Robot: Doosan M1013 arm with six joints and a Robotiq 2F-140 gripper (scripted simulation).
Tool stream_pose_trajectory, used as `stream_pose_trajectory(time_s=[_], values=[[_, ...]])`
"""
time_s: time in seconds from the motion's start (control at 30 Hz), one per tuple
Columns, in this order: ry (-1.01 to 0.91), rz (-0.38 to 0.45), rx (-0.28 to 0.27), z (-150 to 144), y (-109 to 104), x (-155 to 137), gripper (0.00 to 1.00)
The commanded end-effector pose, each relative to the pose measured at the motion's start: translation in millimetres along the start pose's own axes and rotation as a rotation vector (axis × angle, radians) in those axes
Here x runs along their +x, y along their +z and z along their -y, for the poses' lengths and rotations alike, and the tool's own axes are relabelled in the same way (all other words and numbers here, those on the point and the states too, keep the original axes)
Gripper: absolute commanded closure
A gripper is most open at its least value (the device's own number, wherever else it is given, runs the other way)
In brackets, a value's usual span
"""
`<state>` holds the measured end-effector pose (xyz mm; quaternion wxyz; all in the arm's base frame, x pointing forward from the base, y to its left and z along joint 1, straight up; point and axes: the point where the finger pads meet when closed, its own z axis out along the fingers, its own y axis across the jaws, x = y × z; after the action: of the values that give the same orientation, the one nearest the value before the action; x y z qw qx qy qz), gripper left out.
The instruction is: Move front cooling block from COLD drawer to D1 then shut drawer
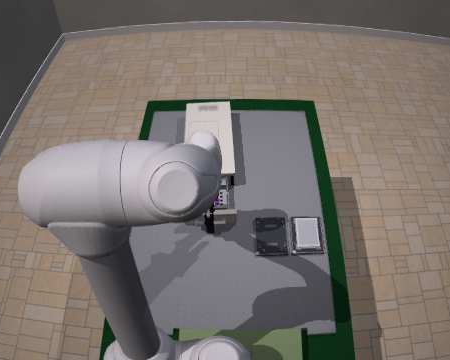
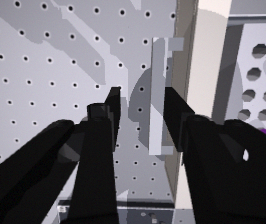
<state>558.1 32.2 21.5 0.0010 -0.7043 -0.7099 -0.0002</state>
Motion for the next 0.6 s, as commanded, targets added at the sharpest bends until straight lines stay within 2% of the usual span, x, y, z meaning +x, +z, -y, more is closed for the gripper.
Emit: stream_pose_trajectory(time_s=[0.0,0.57], values=[[0.000,0.000,-0.001,4,-1,0,0.66],[0.000,0.000,-0.001,23,-1,0,0.66]])
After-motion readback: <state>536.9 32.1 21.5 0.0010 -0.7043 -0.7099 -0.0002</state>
